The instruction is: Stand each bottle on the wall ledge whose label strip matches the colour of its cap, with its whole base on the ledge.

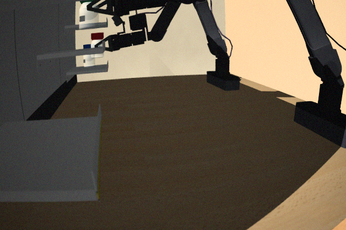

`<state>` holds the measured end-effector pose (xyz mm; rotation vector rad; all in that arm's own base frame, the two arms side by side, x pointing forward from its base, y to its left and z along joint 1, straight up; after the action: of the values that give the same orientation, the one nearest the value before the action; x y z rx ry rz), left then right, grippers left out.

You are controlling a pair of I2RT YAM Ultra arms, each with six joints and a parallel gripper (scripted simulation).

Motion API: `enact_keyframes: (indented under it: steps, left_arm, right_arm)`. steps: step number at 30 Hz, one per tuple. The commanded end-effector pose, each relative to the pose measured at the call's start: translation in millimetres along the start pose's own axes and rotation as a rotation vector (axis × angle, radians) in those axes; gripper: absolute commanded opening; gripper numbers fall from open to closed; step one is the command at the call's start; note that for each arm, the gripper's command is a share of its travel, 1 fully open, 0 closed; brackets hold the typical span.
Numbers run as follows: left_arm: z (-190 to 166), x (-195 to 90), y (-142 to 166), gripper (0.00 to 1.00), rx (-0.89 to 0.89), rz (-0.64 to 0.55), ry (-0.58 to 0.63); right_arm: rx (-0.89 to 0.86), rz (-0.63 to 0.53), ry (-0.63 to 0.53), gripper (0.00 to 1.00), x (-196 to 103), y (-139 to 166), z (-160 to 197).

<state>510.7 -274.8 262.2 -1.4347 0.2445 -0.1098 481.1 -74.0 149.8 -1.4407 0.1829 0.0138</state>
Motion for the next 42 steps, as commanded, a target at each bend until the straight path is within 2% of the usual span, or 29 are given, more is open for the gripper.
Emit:
enact_keyframes:
  steps: [1,4,5,6,7,8,10,12,15,18,22,23,25,29,34,35,37,42]
  left_arm:
    - [4,-1,-31,0.50,-0.022,-0.075,-0.006]
    - [4,-1,-31,0.50,-0.022,-0.075,-0.006]
    - [3,-1,-26,0.50,-0.022,-0.065,-0.006]
    - [4,-1,-34,0.50,-0.027,-0.089,-0.007]
    - [4,-1,-34,0.50,-0.028,-0.090,-0.008]
    - [4,-1,-30,0.50,-0.025,-0.084,-0.007]
    - [4,-1,-29,0.50,-0.026,-0.089,-0.008]
    - [2,1,-22,0.50,-0.025,-0.095,-0.009]
    - [2,2,-19,0.50,-0.027,-0.100,-0.010]
    - [-1,3,1,0.50,-0.010,-0.049,-0.005]
    - [-1,4,3,0.50,-0.017,-0.077,-0.009]
    - [-2,4,12,0.50,-0.008,-0.051,-0.007]
    - [-2,5,12,0.50,-0.015,-0.075,-0.010]
    - [-6,7,33,0.50,-0.010,-0.063,-0.009]
    - [-6,7,30,0.50,-0.010,-0.060,-0.004]
    - [-6,7,30,0.50,-0.010,-0.060,-0.004]
    - [-6,7,30,0.50,-0.010,-0.060,-0.004]
    - [-6,7,30,0.50,-0.010,-0.060,-0.004]
  right_arm:
    - [-0.002,-0.124,-0.017,0.52,5,-28,8]
    - [-0.002,-0.143,-0.019,0.52,6,-19,7]
    - [-0.002,-0.117,-0.016,0.52,7,-13,6]
    - [-0.002,-0.090,-0.014,0.52,8,-6,6]
    - [-0.002,-0.112,-0.017,0.52,8,-9,6]
    - [-0.001,-0.086,-0.014,0.52,9,-2,5]
    - [-0.001,-0.116,-0.016,0.52,9,-3,5]
    - [0.000,-0.086,-0.013,0.52,10,12,4]
    - [0.000,-0.108,-0.016,0.52,10,11,4]
    - [0.001,-0.076,-0.012,0.52,11,24,3]
    - [0.001,-0.086,-0.014,0.52,11,19,3]
    - [0.001,-0.086,-0.014,0.52,11,19,3]
    - [0.001,-0.086,-0.014,0.52,11,20,3]
    - [0.001,-0.085,-0.014,0.52,11,20,3]
    - [0.001,-0.085,-0.014,0.52,11,20,3]
    - [0.000,-0.114,-0.015,0.52,10,11,4]
    - [0.002,-0.082,-0.012,0.52,4,27,3]
    - [0.001,-0.089,-0.014,0.52,5,24,4]
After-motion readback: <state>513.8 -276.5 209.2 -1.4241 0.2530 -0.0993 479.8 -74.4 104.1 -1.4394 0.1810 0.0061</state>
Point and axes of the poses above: on each arm, the point where the finger pads meet when closed, its own x axis out along the fingers, its own z axis across the jaws, y = z × x, the point moved 4 cm from there along -x, back along the fingers, and after that the axes turned 7 degrees about x, right-handed, at the moved point
